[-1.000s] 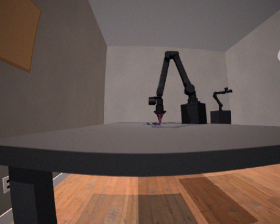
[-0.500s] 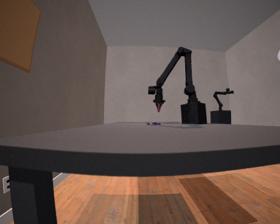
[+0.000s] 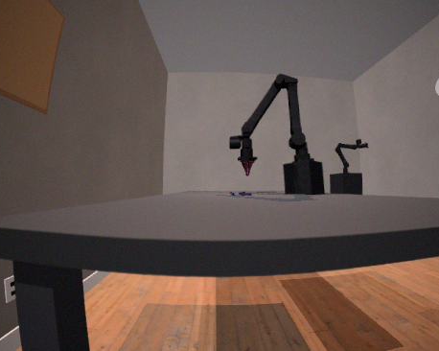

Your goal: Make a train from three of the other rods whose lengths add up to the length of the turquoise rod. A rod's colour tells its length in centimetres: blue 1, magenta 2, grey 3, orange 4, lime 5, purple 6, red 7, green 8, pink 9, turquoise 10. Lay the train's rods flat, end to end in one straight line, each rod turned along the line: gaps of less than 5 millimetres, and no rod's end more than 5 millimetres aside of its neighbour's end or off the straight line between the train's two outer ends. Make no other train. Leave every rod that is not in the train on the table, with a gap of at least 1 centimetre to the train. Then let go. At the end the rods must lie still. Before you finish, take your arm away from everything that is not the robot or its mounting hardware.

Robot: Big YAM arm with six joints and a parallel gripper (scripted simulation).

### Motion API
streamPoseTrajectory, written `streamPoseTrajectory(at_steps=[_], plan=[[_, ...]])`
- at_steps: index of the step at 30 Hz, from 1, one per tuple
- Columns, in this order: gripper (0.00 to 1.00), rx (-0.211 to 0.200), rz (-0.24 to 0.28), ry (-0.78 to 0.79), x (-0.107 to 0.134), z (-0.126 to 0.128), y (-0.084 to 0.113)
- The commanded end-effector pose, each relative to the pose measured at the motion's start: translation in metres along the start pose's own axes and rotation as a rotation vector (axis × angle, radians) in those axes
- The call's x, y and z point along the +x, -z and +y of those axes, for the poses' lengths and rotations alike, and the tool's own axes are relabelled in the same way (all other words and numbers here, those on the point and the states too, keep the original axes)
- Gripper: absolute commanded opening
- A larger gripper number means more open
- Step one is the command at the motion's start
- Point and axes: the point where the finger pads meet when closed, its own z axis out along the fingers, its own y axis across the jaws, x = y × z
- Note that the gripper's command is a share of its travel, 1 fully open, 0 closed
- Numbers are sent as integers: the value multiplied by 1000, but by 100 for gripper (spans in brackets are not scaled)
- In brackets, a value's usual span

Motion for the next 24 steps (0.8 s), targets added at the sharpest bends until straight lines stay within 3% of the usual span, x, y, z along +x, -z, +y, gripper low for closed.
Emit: streamPoseTrajectory(at_steps=[1, 2, 3, 5, 6, 8, 12, 15, 17, 24], plan=[[5, -32, -6, 91, -21, 48, 6], [5, -32, -6, 91, -21, 48, 6], [5, -33, -8, 154, -31, 66, 7], [5, -33, -8, 154, -31, 66, 7], [5, -34, -10, 213, -40, 84, 7], [5, -34, -10, 213, -40, 84, 7], [5, -35, -13, 306, -57, 110, 6], [5, -35, -13, 314, -55, 111, 7], [5, 4, 5, 327, -44, 90, -4], [5, -11, -4, 325, -47, 96, -2]])
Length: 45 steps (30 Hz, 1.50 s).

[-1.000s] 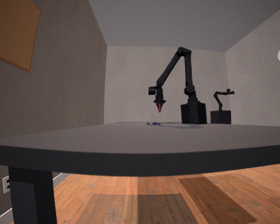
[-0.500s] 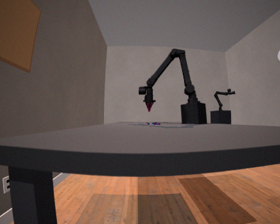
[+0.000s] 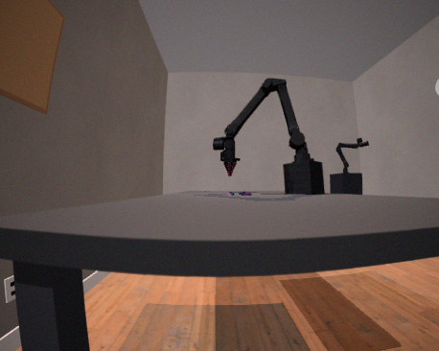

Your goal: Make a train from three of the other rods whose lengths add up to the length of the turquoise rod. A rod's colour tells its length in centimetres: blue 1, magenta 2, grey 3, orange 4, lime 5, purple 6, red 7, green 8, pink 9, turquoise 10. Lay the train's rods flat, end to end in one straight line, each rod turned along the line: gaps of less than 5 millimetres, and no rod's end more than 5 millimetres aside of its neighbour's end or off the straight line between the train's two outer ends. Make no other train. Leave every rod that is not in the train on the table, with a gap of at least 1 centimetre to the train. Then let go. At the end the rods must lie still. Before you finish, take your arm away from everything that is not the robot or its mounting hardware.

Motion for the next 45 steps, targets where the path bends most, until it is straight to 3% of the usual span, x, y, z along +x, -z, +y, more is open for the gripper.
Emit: streamPoseTrajectory(at_steps=[1, 12, 27, 45], plan=[[5, 8, 3, 28, 1, 2, -4], [5, 3, -1, 23, 0, 0, -18], [5, -6, -7, 15, -6, 3, -78], [5, -11, -10, 15, -10, 8, -90]])
